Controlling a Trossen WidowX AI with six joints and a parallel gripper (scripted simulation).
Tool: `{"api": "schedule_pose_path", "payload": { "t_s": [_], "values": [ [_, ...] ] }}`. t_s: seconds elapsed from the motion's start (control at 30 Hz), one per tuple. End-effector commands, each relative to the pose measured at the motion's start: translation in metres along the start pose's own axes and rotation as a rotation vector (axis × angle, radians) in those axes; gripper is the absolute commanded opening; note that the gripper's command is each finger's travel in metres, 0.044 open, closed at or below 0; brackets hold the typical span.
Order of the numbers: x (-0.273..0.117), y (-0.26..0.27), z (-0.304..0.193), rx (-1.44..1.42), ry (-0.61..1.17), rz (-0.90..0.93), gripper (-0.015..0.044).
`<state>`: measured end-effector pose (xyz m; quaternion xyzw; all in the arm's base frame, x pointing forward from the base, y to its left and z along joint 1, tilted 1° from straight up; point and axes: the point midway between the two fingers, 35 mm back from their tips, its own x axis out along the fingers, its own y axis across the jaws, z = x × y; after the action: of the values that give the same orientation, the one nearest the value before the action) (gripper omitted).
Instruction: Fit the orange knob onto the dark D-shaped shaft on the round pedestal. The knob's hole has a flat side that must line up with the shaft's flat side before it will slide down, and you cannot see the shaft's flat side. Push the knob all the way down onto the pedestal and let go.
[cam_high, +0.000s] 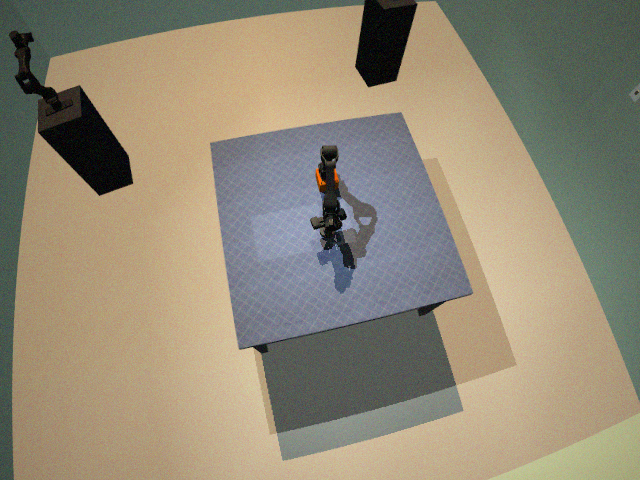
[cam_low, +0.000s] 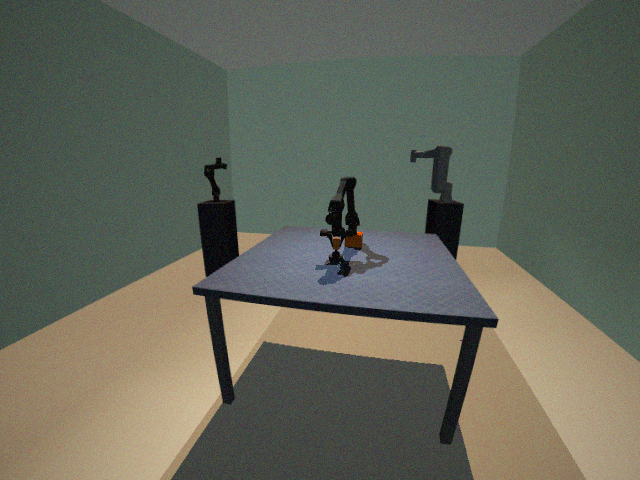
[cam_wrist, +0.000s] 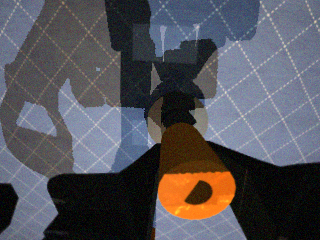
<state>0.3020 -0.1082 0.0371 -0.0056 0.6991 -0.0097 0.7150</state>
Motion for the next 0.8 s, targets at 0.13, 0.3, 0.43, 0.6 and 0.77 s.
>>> {"api": "schedule_pose_path", "payload": {
  "t_s": [0.13,0.3,0.43,0.6,0.77],
  "values": [
    [-0.0002,-0.0008,0.0037,-0.008,-0.009,0.0,0.0],
    [-0.0003,-0.0012,0.0064,-0.008,-0.01,0.0,0.0],
    [-0.0015,-0.0013,0.008,-0.008,-0.01,0.0,0.0],
    [0.0026,-0.0011,0.0074,-0.008,-0.01,0.0,0.0],
    [0.0031,-0.001,0.007,-0.008,-0.01,0.0,0.0]
  ]
}}
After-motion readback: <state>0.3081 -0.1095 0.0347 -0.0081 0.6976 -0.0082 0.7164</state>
